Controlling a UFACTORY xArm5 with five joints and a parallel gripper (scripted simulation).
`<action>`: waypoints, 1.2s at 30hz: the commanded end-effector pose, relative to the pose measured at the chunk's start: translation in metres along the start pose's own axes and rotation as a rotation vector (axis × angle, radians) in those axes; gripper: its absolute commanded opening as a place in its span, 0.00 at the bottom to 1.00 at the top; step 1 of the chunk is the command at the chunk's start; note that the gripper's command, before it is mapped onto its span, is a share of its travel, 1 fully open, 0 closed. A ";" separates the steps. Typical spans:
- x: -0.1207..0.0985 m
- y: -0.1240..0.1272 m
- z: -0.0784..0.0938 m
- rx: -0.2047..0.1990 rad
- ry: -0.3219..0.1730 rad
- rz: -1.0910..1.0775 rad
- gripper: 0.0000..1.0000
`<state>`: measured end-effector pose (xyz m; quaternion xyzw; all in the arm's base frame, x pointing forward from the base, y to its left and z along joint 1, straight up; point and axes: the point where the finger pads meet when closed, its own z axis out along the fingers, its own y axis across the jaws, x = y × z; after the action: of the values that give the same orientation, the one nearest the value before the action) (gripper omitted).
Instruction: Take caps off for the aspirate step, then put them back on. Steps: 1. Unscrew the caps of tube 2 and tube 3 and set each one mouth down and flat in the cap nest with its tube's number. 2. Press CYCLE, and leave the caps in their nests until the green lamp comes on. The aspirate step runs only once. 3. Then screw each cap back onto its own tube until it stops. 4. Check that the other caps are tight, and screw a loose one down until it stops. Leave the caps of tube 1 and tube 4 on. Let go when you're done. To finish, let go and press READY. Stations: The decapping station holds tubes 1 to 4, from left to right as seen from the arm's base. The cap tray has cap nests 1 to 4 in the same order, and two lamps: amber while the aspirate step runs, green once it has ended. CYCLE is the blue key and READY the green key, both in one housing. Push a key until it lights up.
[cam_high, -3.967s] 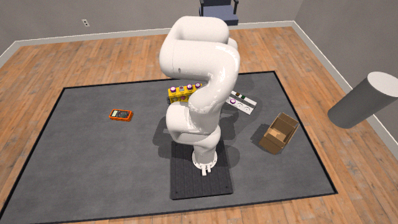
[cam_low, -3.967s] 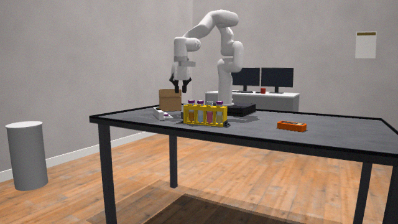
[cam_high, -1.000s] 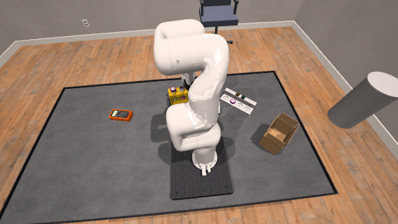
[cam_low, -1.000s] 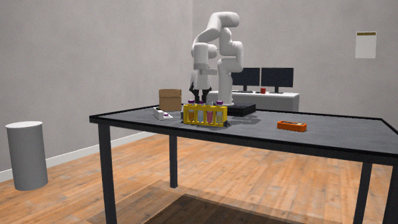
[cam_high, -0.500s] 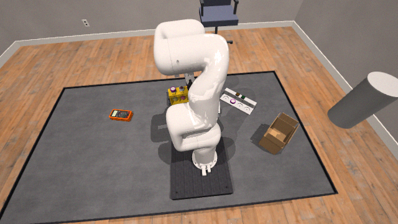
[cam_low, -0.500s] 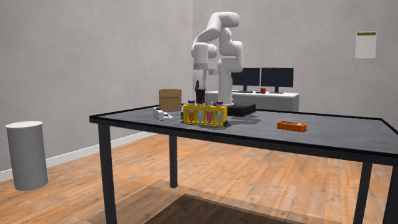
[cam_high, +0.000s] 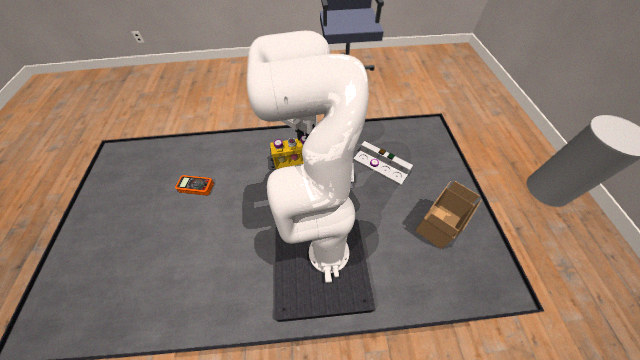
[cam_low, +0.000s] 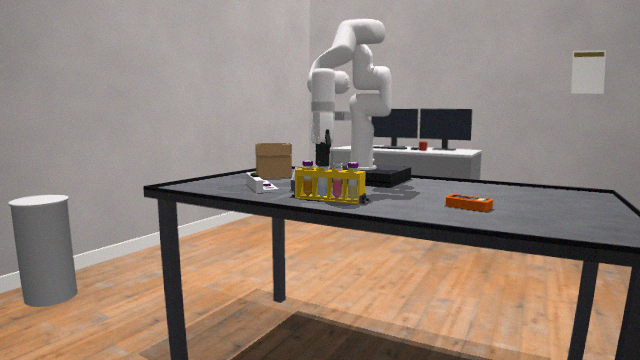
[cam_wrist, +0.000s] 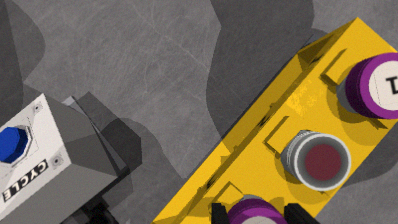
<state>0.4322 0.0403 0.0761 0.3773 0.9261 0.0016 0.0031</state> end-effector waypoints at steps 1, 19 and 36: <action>-0.001 0.001 -0.001 -0.006 0.002 -0.083 0.00; -0.001 0.001 -0.001 -0.006 0.002 0.084 0.46; -0.001 0.001 -0.001 -0.004 0.005 1.055 0.46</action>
<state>0.4321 0.0402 0.0760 0.7211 0.6928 0.0021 0.0017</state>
